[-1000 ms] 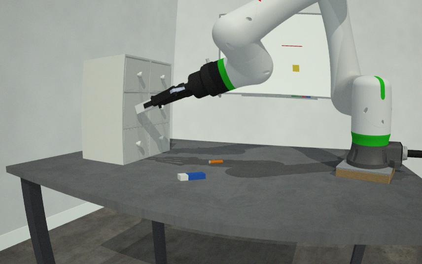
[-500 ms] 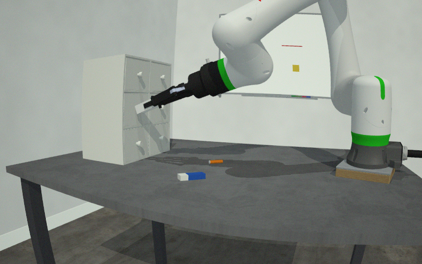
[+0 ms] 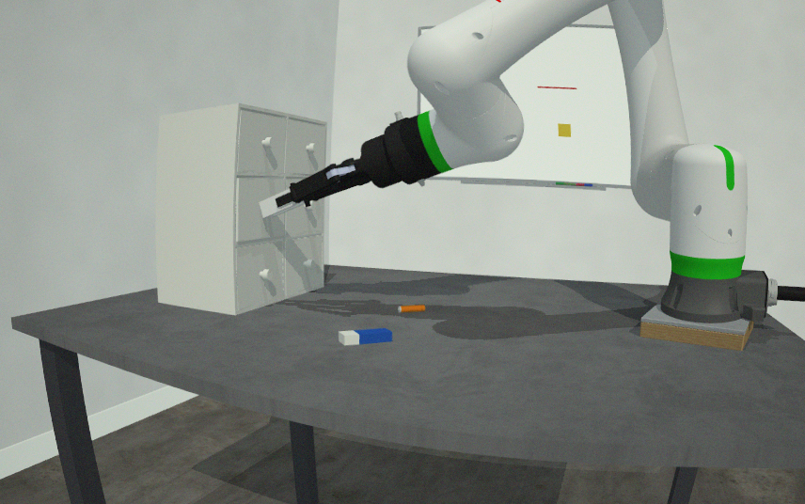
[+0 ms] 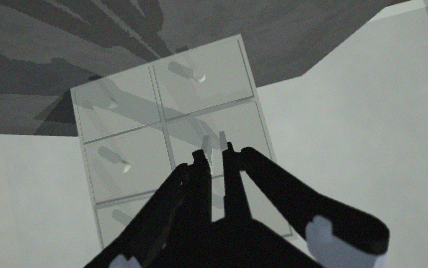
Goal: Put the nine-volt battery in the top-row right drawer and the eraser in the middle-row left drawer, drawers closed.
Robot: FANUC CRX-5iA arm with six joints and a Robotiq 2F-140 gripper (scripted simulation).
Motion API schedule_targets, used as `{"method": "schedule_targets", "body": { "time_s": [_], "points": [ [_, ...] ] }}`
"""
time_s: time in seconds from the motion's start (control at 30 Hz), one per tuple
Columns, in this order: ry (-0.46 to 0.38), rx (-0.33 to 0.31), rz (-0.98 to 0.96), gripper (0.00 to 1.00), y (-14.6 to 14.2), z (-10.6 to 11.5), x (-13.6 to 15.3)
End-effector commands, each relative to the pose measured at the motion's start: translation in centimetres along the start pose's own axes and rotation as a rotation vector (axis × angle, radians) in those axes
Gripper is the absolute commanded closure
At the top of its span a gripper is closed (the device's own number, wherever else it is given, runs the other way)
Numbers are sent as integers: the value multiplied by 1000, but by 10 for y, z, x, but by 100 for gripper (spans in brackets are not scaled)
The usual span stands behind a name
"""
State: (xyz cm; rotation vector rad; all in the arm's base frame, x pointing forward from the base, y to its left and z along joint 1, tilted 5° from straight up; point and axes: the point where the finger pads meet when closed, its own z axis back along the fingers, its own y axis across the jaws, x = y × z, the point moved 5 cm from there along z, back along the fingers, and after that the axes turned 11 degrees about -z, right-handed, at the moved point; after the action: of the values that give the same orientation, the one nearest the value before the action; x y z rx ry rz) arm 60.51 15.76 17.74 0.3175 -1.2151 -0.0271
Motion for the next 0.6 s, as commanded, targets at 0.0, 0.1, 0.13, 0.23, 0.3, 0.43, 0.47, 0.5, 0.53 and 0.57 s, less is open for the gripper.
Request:
{"method": "schedule_targets", "body": {
  "time_s": [0.0, 0.1, 0.13, 0.23, 0.3, 0.43, 0.47, 0.5, 0.53, 0.57],
  "points": [
    [0, 0, 0, 92, 0, 1, 0],
    [0, 0, 0, 92, 0, 4, -1],
    [0, 0, 0, 92, 0, 5, -1],
    [0, 0, 0, 92, 0, 6, -2],
    [0, 0, 0, 92, 0, 8, -2],
    [0, 0, 0, 92, -1, 12, -4],
    [0, 0, 0, 92, -1, 13, -5],
    [0, 0, 0, 92, -1, 14, -5],
    [0, 0, 0, 92, -1, 16, -5],
    [0, 0, 0, 92, -1, 17, -6]
  ]
}}
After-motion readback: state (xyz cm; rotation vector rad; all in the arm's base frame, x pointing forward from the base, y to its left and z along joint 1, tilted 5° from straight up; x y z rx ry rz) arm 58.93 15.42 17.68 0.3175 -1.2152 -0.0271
